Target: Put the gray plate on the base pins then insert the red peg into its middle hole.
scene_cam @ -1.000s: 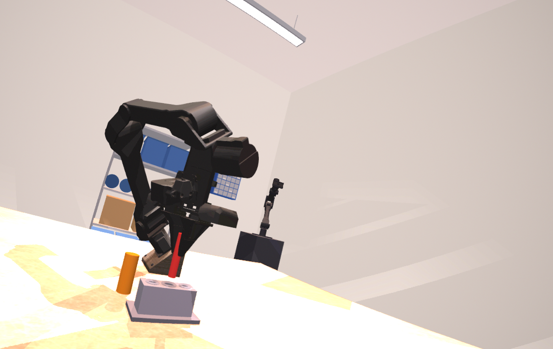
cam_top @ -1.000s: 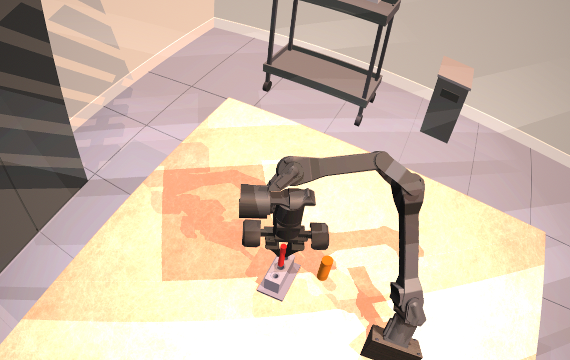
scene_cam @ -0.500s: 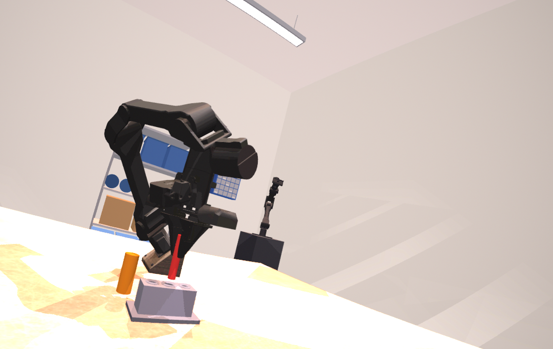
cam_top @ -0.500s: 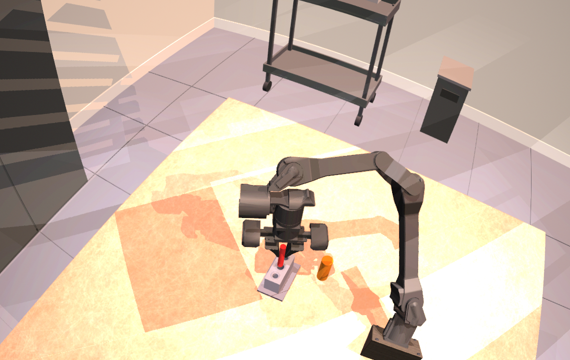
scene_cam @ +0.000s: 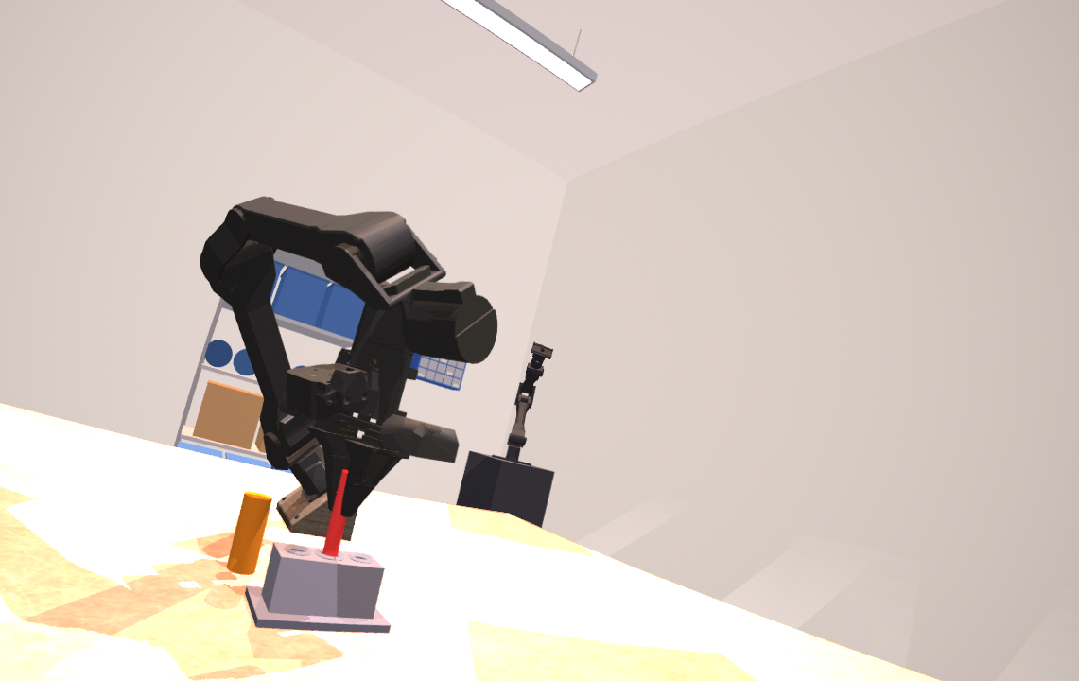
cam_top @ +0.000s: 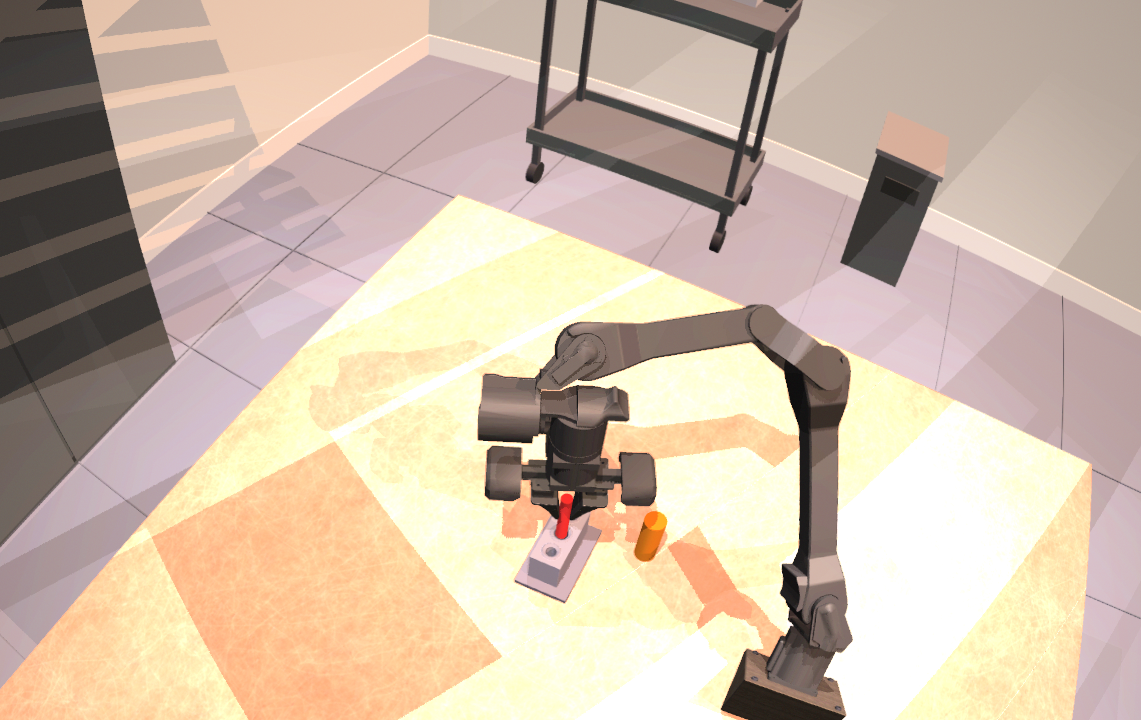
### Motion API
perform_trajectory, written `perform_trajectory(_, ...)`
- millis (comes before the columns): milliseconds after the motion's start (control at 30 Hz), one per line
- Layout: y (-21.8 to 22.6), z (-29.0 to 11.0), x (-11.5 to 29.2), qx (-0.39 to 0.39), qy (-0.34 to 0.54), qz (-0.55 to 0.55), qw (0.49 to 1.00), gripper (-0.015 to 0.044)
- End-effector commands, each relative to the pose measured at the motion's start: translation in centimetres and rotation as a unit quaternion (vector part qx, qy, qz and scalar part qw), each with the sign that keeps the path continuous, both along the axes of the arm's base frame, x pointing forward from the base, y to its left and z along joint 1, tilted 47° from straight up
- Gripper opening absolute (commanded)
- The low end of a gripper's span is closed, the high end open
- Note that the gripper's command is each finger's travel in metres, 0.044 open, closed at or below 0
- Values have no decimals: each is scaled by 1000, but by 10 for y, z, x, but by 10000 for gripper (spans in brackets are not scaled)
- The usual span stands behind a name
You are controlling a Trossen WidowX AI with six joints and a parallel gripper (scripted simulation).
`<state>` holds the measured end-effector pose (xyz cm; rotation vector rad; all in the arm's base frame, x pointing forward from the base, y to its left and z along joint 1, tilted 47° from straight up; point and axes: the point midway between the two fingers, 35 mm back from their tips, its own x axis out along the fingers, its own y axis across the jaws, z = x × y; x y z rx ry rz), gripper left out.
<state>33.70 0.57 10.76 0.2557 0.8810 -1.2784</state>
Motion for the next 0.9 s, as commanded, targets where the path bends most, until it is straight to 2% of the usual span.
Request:
perform_trajectory(0, 0, 0, 0, 0, -1, 0, 1000, 0)
perform_trajectory(667, -1, -1, 1, 0, -1, -2, 1000, 0)
perform_trajectory(867, -1, -1, 1, 0, -1, -2, 1000, 150)
